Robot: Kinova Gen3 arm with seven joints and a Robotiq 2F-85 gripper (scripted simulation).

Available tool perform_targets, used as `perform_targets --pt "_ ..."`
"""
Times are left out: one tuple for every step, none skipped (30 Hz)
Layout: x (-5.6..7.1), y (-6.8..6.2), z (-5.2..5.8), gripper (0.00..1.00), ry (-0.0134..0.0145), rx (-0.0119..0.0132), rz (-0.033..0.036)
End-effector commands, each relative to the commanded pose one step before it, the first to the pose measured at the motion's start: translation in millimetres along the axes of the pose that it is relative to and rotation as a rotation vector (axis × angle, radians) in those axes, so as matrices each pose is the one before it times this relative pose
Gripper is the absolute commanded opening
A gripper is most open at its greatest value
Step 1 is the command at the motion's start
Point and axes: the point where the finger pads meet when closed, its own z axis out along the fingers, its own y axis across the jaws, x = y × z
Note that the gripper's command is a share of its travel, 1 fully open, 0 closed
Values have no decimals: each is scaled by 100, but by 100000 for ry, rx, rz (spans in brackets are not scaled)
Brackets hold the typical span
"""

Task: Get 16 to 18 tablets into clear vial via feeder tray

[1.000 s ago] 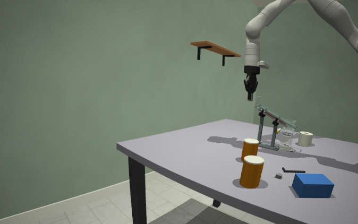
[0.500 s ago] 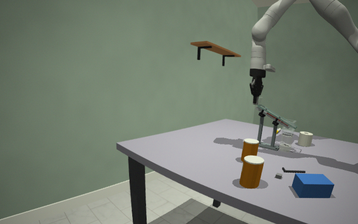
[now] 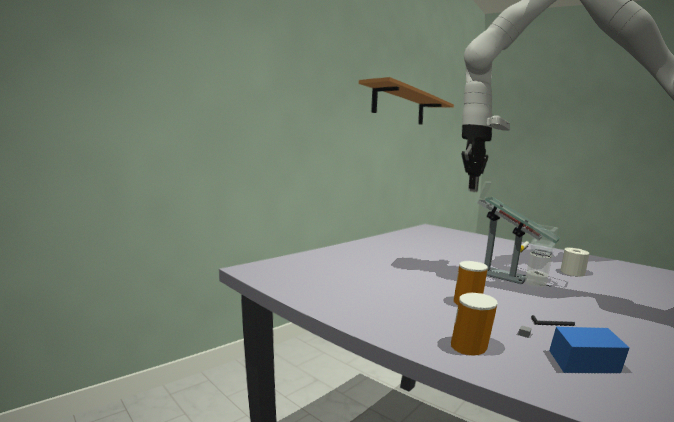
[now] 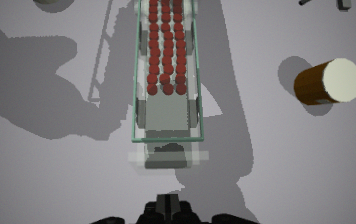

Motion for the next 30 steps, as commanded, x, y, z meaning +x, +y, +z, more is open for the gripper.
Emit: perform_targets --pt "-546 -27 -52 0 703 -161 178" --pt "-12 -1 -8 0 -9 -2 3" --pt "-32 -7 -58 0 -112 -29 29" --pt "-22 -5 -40 0 -77 -20 20" --pt "-12 -3 -21 0 -41 -11 11" --pt "-5 -1 -10 0 -19 -5 5" --pt "-2 -1 -4 0 -9 -2 2" --pt "0 0 0 0 0 0 0" --pt "0 0 0 0 0 0 0" --pt "79 -10 25 0 137 25 -24" --pt "43 -4 12 0 50 9 -8" --pt "249 -26 72 0 285 50 -48" --pt "217 -16 36 0 21 -5 3" --pt "-107 149 66 0 -1260 -513 16" --pt "386 2 142 0 3 -9 -5" --pt "461 2 170 0 4 -10 -6" --pt "501 3 185 0 5 -12 -6" --pt "502 3 185 0 5 -13 -6" --pt "460 2 170 0 5 -11 -6" --pt "348 2 131 0 2 -4 -4" --pt "259 1 95 0 3 -7 -3" --pt "160 1 58 0 3 -7 -2" --pt "69 0 25 0 1 -3 -1" --pt "316 -142 2 0 979 456 0" --pt "0 0 0 0 0 0 0" --pt "0 0 0 0 0 0 0" --pt "47 -27 -4 0 182 85 0" --pt "-55 1 -10 0 27 10 -7" --pt "-137 6 -16 0 60 24 -17" --pt "-584 56 -157 0 -539 -91 86"
